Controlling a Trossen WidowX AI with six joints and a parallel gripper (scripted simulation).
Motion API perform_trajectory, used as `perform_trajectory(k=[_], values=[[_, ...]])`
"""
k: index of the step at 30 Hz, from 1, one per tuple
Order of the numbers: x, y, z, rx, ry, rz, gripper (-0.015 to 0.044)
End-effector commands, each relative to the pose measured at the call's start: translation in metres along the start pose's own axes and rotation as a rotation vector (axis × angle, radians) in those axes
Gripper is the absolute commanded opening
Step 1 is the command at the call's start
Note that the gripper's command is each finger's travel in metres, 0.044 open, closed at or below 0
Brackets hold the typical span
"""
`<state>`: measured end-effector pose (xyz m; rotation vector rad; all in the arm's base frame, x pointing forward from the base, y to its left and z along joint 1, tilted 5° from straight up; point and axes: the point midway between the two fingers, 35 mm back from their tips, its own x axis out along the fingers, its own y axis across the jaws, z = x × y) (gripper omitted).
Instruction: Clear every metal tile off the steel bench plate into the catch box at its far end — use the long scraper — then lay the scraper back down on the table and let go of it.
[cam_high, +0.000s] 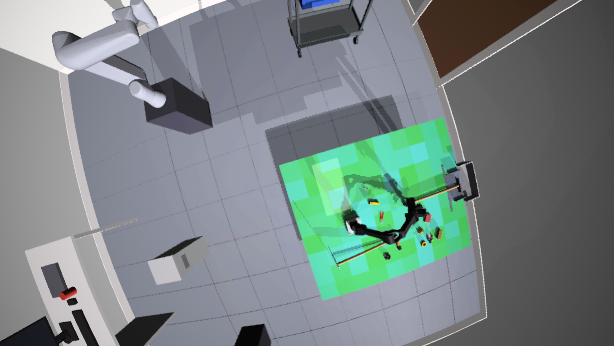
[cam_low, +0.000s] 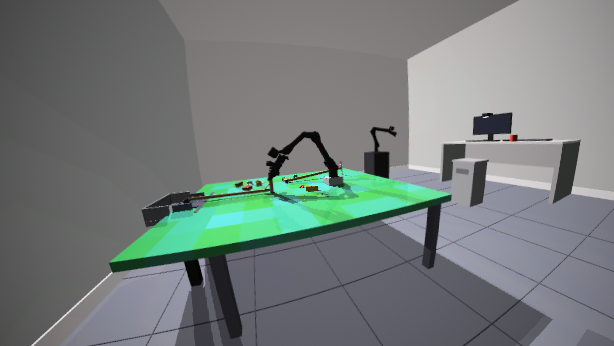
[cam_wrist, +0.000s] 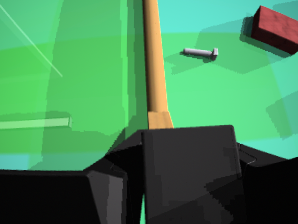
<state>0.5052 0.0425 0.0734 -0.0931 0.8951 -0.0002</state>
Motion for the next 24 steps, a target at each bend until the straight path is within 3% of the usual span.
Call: perform_trajectory(k=[1, 24], values=[[0.001, 0.0, 0.013, -0.004, -0.021, 0.003, 0.0], [0.021, 0.001, 0.036, -0.003, -0.023, 0.003, 0.0]])
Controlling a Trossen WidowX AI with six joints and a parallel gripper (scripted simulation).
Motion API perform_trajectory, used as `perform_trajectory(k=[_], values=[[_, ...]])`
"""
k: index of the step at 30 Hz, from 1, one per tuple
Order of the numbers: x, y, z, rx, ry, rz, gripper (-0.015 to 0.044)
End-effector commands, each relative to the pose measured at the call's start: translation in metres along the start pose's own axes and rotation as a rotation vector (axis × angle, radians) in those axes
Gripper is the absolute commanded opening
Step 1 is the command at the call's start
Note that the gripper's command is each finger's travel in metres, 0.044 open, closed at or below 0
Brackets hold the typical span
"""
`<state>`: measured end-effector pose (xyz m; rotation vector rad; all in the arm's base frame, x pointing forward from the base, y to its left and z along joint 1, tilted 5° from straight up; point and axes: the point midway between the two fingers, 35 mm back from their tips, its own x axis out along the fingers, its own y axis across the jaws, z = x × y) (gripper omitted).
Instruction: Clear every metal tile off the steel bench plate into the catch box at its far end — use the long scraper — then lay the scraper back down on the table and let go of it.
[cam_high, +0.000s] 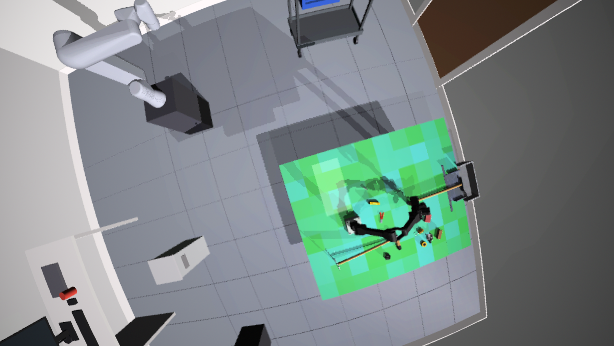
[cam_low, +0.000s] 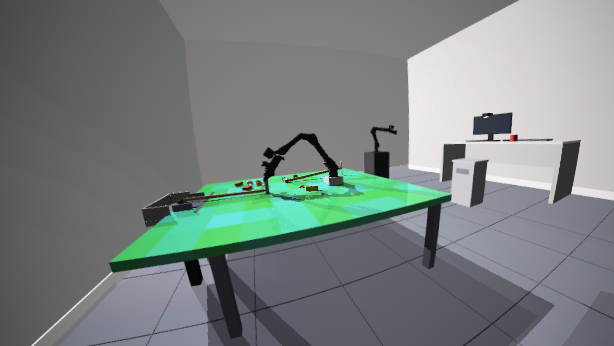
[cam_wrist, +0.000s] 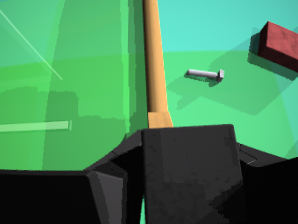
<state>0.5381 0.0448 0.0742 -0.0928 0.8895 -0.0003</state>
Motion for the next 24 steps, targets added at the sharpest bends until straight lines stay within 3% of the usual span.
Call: perform_trajectory(k=[1, 24], values=[[0.0021, 0.0004, 0.0108, -0.004, -0.018, 0.003, 0.0], [0.0034, 0.0002, 0.0047, 0.0, -0.003, 0.0, 0.0]])
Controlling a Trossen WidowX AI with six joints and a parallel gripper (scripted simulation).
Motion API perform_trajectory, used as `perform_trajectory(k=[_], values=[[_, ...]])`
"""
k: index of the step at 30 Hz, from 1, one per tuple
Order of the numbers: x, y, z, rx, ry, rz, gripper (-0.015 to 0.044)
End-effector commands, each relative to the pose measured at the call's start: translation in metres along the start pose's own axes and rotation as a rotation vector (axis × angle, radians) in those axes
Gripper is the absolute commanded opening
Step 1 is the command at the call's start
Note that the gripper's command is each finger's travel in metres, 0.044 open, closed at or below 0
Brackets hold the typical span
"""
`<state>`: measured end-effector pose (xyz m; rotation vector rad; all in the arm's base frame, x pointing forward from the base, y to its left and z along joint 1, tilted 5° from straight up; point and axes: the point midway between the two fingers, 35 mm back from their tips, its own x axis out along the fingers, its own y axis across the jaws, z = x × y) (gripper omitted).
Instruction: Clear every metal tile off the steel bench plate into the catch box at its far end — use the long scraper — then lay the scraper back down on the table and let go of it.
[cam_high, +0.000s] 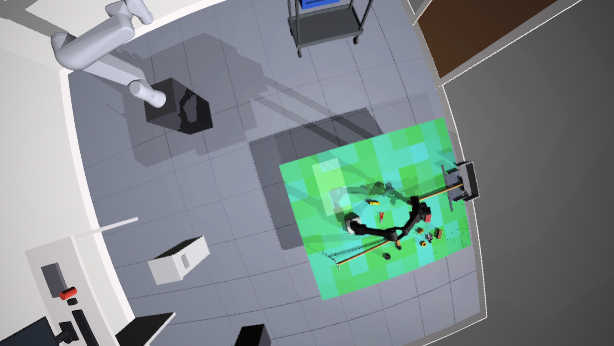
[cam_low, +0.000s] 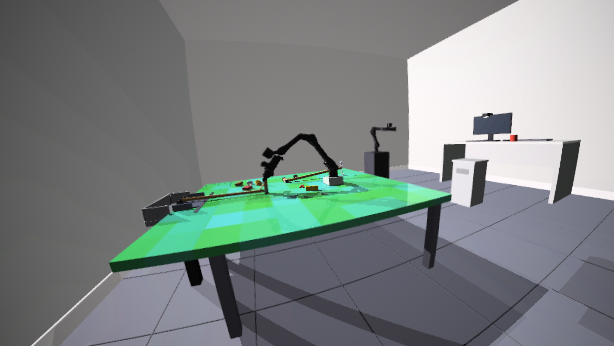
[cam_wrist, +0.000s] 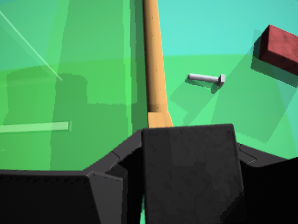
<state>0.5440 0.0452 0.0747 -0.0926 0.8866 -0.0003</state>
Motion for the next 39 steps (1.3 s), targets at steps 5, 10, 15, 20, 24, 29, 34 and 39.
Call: perform_trajectory(k=[5, 10, 15, 20, 24, 29, 34, 39], values=[[0.0, 0.0, 0.001, -0.001, -0.004, 0.001, 0.0], [-0.004, 0.001, -0.002, -0.001, -0.004, 0.001, 0.0], [-0.009, 0.001, -0.005, -0.001, -0.004, 0.001, 0.0], [-0.014, 0.001, -0.008, -0.001, -0.005, 0.001, 0.0], [-0.018, 0.001, -0.011, -0.001, -0.005, 0.001, 0.0], [-0.023, 0.001, -0.015, -0.001, -0.005, 0.001, 0.0], [-0.028, 0.001, -0.019, -0.002, -0.006, 0.001, 0.0], [-0.032, 0.001, -0.023, -0.002, -0.006, 0.001, 0.0]])
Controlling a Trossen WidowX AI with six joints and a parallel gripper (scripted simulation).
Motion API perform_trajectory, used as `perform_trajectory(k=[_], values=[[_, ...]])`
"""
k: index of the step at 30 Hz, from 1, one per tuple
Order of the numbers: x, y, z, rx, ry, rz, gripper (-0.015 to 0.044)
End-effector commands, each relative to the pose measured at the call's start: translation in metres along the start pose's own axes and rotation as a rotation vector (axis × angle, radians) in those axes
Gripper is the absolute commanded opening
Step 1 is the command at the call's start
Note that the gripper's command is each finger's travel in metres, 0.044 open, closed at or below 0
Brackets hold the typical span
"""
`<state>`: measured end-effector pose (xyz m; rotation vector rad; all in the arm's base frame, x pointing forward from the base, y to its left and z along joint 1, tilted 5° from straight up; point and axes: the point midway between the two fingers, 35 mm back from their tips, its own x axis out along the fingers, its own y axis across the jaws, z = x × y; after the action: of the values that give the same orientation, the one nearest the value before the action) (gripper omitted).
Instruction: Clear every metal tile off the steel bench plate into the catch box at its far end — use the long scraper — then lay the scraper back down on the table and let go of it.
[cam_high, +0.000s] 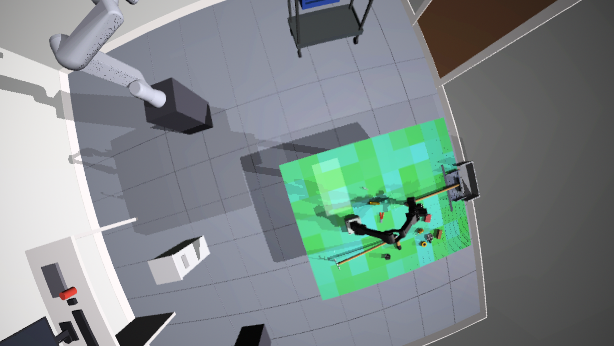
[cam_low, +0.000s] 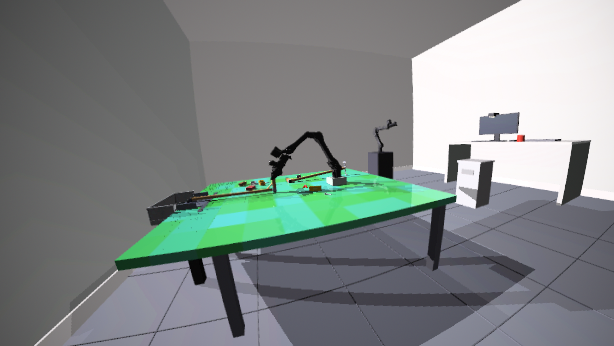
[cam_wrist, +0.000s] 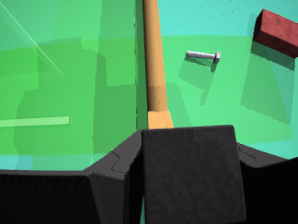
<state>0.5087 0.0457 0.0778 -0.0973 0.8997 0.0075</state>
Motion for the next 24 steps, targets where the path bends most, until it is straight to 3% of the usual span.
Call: perform_trajectory(k=[1, 24], values=[[-0.008, -0.001, 0.002, 0.006, -0.019, -0.004, 0.0], [-0.029, -0.002, -0.018, 0.005, -0.02, -0.004, 0.0]])
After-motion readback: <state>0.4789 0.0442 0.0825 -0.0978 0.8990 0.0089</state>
